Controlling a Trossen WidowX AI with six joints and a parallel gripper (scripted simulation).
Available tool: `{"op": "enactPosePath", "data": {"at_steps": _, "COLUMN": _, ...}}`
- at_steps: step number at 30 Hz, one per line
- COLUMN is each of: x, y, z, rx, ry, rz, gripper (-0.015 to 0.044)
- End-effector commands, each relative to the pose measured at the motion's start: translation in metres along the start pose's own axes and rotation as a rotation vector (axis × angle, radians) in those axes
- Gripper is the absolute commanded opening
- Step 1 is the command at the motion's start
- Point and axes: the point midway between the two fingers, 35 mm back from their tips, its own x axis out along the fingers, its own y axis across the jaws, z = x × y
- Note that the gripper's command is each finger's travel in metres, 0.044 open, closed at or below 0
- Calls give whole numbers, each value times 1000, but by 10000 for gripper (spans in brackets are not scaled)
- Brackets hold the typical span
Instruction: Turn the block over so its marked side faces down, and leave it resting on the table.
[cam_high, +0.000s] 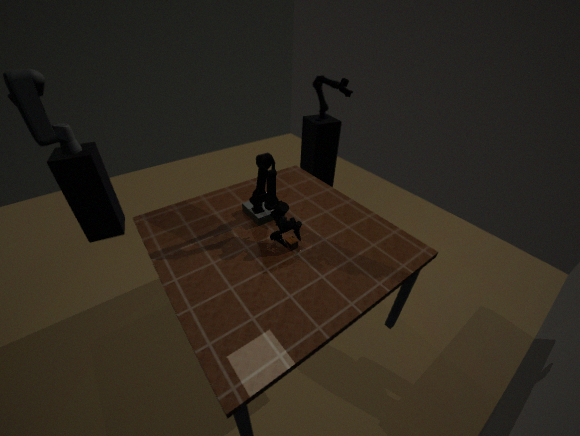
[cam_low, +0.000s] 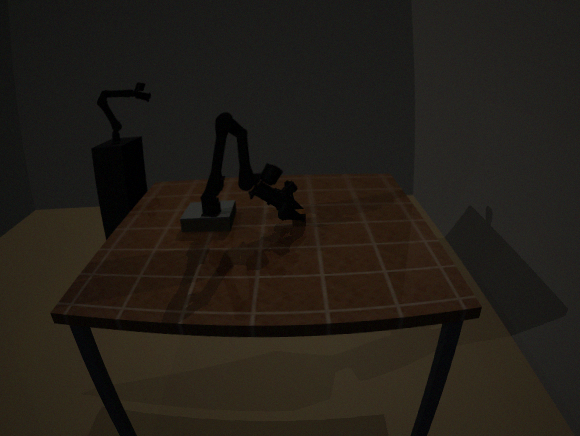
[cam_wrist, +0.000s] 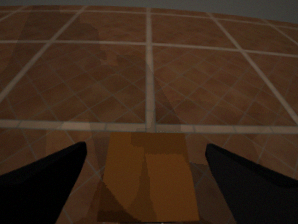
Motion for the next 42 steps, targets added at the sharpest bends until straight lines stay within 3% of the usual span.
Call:
{"op": "enactPosePath", "data": {"at_steps": 1, "x": 4, "y": 0, "z": 14, "rx": 1, "ry": 93, "rz": -1, "gripper": 440}}
{"op": "enactPosePath", "data": {"at_steps": 13, "x": -62, "y": 0, "z": 49, "rx": 1, "ry": 457, "rz": -1, "gripper": 440}}
{"op": "enactPosePath", "data": {"at_steps": 27, "x": -61, "y": 0, "z": 51, "rx": 1, "ry": 479, "rz": -1, "gripper": 440}}
{"op": "enactPosePath", "data": {"at_steps": 42, "x": -45, "y": 2, "z": 87, "rx": 1, "ry": 966, "rz": -1, "gripper": 440}}
